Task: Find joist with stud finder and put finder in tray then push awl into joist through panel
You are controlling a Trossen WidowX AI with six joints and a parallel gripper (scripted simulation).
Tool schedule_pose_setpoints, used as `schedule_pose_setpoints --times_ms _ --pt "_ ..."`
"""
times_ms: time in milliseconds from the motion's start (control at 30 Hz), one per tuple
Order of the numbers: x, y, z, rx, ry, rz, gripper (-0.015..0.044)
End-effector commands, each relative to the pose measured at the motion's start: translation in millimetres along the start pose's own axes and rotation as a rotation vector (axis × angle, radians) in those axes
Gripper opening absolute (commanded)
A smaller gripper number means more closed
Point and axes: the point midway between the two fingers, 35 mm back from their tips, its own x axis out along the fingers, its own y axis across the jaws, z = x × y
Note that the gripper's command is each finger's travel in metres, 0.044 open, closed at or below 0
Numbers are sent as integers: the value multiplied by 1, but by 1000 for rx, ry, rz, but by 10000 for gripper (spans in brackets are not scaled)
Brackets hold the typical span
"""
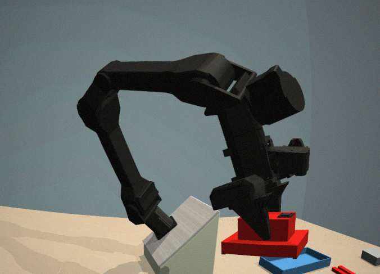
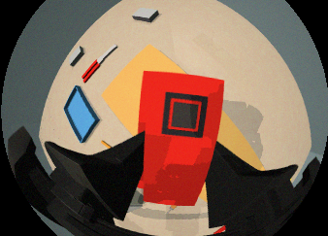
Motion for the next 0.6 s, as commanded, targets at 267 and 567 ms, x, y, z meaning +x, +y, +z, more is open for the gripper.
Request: schedule_pose_setpoints --times_ms 267,567 --pt "17 120 25 -297 -1 104 0" --pt "33 212 18 -519 25 167 0"
